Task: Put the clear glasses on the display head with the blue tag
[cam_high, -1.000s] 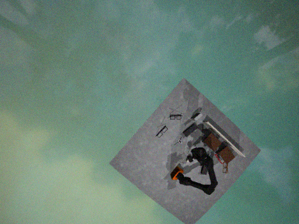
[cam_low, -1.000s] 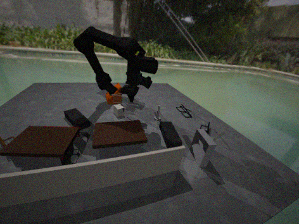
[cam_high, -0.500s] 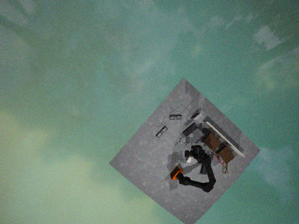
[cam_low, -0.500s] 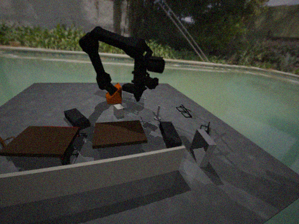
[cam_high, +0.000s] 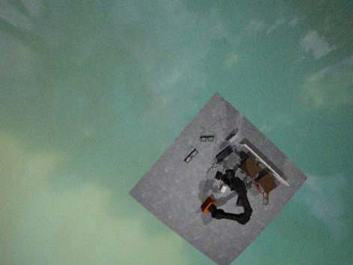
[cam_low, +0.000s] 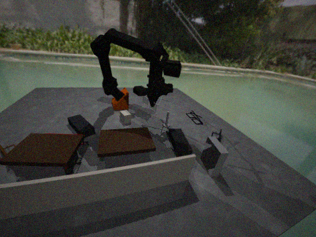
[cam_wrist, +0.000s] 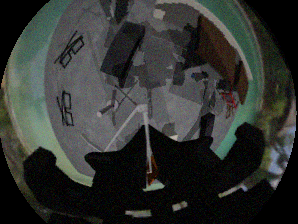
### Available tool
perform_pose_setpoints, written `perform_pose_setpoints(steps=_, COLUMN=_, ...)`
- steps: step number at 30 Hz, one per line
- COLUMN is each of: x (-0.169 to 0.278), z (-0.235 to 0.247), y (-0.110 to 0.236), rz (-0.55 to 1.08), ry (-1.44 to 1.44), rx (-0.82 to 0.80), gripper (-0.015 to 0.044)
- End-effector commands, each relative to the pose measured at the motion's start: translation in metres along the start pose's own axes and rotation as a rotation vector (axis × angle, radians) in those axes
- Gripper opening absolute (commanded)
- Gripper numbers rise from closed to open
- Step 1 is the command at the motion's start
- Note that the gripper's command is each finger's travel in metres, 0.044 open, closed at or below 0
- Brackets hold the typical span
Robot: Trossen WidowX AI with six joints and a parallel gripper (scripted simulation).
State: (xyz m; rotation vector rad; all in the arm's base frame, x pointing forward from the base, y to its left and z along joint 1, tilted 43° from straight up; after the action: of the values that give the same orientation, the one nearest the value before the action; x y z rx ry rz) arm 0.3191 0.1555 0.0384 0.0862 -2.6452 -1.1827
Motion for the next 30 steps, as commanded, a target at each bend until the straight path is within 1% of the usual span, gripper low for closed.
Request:
perform_pose_setpoints(steps=1, x=-0.004, z=0.009, y=0.001, rz=-0.002, ry=-0.112, rx=-0.005, gripper=0.0000)
perform_pose_setpoints(steps=18, x=-0.011, z=0.047, y=-0.001, rz=0.000, ry=-0.630, rx=-0.005, gripper=0.0000)
perform_pose_setpoints(steps=24, x=-0.012, z=0.049, y=-0.006, rz=0.000, ry=-0.651, rx=-0.005, gripper=0.0000)
perform_pose_setpoints(steps=30, x=-0.013, z=0.049, y=-0.030, rz=-0.001, ry=-0.651, rx=-0.004, gripper=0.0000)
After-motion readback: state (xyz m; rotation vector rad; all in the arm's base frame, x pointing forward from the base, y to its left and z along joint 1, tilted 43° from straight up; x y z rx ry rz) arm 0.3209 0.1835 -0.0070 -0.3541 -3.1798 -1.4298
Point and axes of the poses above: the point midway between the two fingers, 35 mm back from their tips, its own y axis back along the fingers, its own z axis across the jaws, x = y × z, the point moved 6 cm from there along y, back along the fingers, and after that the axes turned 6 degrees about y, right-handed, at the moved point
